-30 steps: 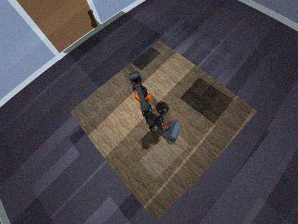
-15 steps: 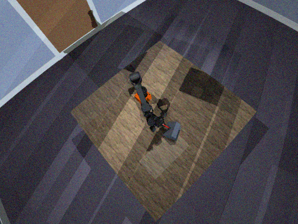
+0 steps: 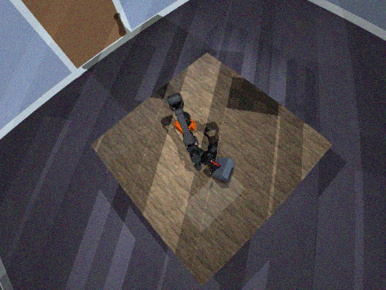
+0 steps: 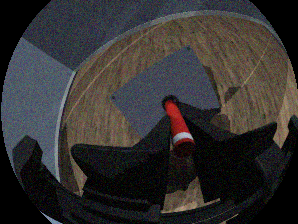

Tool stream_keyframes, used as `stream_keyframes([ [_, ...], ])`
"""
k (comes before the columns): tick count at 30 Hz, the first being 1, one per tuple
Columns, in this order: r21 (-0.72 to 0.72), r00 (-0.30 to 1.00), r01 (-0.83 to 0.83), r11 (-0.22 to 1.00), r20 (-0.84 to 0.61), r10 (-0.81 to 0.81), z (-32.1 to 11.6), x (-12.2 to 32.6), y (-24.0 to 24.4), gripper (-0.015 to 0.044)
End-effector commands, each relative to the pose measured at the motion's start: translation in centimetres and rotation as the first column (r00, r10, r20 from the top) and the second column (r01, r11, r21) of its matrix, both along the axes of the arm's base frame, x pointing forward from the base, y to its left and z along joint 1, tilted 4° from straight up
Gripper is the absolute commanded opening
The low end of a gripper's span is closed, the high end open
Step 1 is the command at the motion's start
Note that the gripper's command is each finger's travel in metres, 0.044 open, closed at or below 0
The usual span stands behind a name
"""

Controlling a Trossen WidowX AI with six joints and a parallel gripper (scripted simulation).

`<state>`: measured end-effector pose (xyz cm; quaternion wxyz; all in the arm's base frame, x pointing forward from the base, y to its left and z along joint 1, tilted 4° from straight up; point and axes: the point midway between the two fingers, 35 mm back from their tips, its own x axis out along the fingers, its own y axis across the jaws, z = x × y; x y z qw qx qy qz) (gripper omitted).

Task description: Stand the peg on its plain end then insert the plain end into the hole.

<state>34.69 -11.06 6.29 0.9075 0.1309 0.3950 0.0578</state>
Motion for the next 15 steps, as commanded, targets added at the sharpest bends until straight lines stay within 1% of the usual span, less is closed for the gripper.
stream_keyframes([
  [1,0.0,1.0,0.002,1.0,-0.001,-0.002,-0.25,0.13,0.0,0.0],
  [15,0.0,1.0,0.002,1.0,-0.001,-0.002,-0.78,0.53,0.07,0.0],
])
